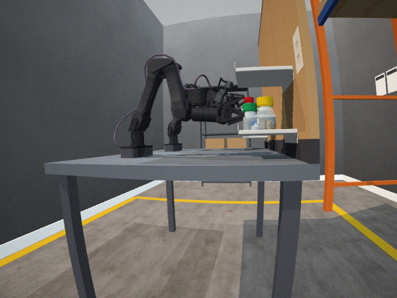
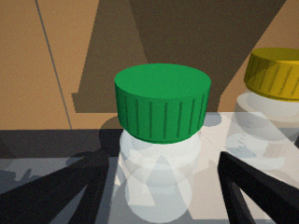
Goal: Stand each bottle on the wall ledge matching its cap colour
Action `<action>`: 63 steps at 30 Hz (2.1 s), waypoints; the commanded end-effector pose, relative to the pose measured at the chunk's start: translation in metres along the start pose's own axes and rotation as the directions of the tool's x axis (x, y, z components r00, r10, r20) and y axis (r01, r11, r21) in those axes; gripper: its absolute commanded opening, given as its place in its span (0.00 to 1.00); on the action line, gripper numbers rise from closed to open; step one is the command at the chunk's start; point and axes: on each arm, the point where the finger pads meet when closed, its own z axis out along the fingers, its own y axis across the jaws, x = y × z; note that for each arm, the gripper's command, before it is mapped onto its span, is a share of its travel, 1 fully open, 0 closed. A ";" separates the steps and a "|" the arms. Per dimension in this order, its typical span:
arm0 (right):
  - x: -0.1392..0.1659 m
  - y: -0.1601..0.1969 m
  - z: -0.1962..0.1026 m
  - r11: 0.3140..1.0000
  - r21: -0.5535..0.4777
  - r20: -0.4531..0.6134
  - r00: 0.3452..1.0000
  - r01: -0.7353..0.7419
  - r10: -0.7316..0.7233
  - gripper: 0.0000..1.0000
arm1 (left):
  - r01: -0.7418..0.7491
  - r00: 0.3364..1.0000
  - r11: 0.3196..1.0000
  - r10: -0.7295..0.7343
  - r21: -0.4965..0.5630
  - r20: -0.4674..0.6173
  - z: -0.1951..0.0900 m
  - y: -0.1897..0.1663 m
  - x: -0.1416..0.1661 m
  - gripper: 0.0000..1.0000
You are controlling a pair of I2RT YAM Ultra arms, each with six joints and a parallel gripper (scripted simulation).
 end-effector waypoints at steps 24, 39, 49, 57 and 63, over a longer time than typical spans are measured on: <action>-0.011 0.003 -0.076 1.000 -0.015 0.014 1.000 -0.004 0.004 0.95 | -0.006 1.000 1.000 0.006 -0.002 -0.021 -0.092 0.006 -0.002 0.89; -0.043 -0.019 -0.100 0.999 0.012 -0.187 0.982 -0.031 0.033 1.00 | -0.022 0.977 0.998 0.010 -0.055 -0.212 -0.127 0.103 -0.053 0.89; -0.135 -0.051 -0.137 0.997 0.066 -0.249 0.967 -0.045 0.060 1.00 | -0.007 0.979 0.989 -0.023 -0.146 -0.203 -0.160 0.192 -0.140 0.89; -0.202 -0.070 -0.144 0.995 0.095 -0.221 0.974 -0.031 0.052 1.00 | -0.016 0.979 0.982 -0.022 -0.188 -0.202 -0.168 0.224 -0.166 0.89; -0.259 -0.084 -0.156 0.993 0.121 -0.184 0.982 -0.013 0.035 1.00 | -0.024 0.985 0.973 -0.016 -0.228 -0.174 -0.177 0.246 -0.192 0.89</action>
